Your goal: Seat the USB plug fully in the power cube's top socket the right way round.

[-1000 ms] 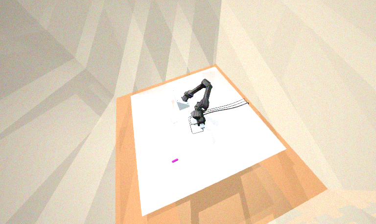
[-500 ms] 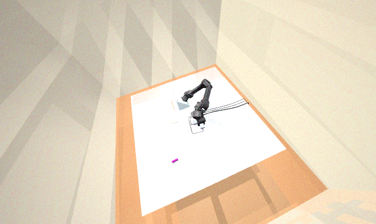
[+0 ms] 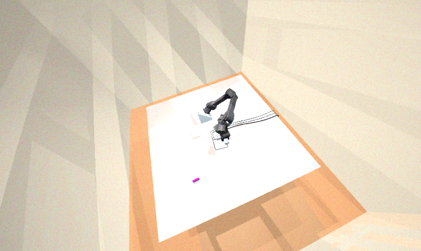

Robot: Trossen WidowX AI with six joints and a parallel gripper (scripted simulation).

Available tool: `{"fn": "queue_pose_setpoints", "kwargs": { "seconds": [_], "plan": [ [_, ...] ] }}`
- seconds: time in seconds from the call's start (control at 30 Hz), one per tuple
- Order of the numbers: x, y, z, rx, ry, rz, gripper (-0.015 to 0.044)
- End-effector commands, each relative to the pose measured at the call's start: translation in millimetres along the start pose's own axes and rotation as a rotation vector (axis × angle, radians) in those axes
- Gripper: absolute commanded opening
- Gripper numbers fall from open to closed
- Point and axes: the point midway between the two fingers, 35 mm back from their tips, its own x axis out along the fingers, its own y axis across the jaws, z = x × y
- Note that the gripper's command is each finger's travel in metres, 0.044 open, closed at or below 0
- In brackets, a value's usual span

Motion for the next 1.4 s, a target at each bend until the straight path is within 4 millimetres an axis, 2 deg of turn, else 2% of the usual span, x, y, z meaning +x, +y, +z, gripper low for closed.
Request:
{"fn": "queue_pose_setpoints", "kwargs": {
  "seconds": [0.0, 1.37],
  "plan": [
    [0.3, 0.5, -0.6, 0.003, 0.004, 0.004, 0.0],
    [5.2, 0.5, -0.4, 0.003, 0.004, 0.004, 0.0]
  ]
}}
